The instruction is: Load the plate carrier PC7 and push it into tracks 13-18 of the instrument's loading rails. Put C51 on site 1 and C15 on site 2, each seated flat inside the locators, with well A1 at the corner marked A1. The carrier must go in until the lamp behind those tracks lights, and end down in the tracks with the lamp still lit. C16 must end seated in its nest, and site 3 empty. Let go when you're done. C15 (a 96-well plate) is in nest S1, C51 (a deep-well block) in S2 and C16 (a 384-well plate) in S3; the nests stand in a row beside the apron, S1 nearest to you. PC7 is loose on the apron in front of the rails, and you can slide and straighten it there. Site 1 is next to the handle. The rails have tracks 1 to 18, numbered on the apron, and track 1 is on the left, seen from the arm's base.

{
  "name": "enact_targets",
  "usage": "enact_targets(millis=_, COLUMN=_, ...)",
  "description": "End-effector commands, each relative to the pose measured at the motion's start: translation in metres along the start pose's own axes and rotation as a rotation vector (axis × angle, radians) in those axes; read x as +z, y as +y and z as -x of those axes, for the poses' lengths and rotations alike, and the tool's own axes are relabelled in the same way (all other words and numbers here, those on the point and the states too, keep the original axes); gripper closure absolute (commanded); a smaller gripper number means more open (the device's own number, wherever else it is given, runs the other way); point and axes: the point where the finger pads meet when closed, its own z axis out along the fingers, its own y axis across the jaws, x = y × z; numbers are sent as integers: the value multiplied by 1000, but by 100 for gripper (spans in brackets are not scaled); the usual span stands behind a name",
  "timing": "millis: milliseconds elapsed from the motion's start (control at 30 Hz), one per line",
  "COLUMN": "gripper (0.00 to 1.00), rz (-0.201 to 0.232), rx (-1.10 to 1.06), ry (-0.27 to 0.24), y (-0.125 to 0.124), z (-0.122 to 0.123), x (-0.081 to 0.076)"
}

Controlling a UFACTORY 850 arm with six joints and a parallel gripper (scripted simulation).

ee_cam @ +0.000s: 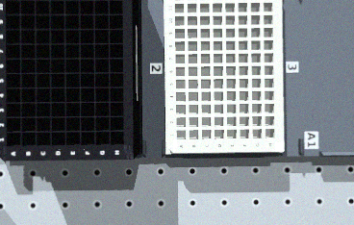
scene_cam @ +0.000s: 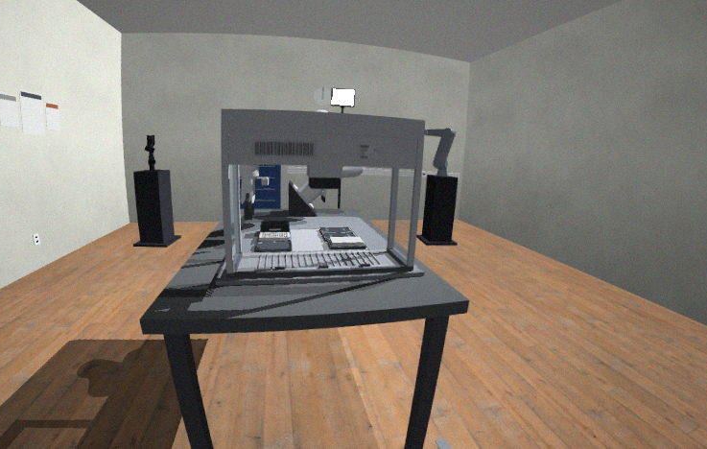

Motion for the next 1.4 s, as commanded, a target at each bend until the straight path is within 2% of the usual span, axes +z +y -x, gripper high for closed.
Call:
enact_targets(millis=0, gripper=0, rz=2, rx=-1, ry=-1, y=1, z=0, x=8)
enact_targets(millis=1367, gripper=0, rz=2, rx=-1, ry=-1, y=1, z=0, x=69)
